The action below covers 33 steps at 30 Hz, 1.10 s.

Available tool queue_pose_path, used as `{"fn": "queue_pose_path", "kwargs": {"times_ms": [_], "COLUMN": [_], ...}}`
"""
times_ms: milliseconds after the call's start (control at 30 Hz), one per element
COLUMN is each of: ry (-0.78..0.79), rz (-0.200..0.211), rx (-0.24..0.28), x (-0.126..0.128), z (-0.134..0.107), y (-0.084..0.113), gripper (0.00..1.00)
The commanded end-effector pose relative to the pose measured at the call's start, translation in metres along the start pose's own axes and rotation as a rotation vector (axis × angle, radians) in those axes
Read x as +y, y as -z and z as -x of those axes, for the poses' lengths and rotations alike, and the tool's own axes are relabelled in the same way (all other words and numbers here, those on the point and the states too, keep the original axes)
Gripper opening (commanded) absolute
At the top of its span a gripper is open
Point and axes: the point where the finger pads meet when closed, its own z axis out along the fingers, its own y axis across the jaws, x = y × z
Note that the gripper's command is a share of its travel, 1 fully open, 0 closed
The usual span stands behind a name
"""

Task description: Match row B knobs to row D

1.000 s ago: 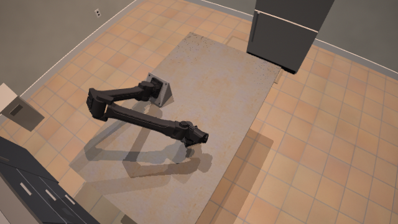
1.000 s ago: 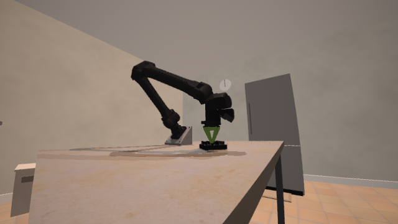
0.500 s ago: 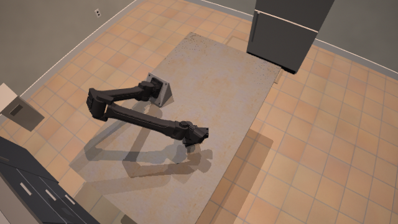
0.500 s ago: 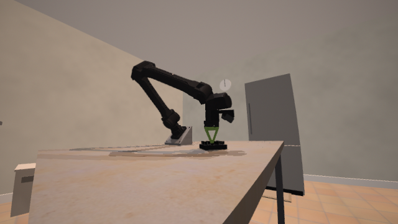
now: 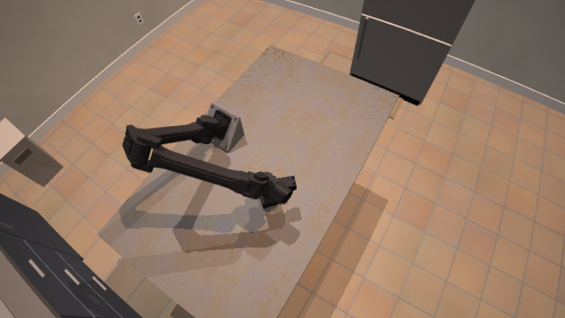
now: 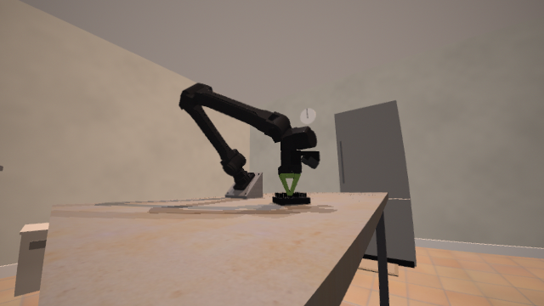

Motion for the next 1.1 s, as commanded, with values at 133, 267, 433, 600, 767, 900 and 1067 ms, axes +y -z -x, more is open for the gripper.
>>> {"fn": "queue_pose_path", "kwargs": {"times_ms": [133,267,433,600,767,900,1067], "ry": [0.109,0.127,0.142,0.150,0.153,0.153,0.151], "rz": [-0.005,-0.005,-0.005,-0.005,-0.005,-0.005,-0.005], "rx": [-0.010,-0.010,-0.010,-0.010,-0.010,-0.010,-0.010], "x": [-0.0023,-0.0023,-0.0023,-0.0023,-0.0022,-0.0022,-0.0022], "z": [0.0050,0.0050,0.0050,0.0050,0.0049,0.0049,0.0049], "y": [0.0014,0.0014,0.0014,0.0014,0.0014,0.0014,0.0014], "gripper": [0.08,0.08,0.08,0.08,0.08,0.08,0.08]}}
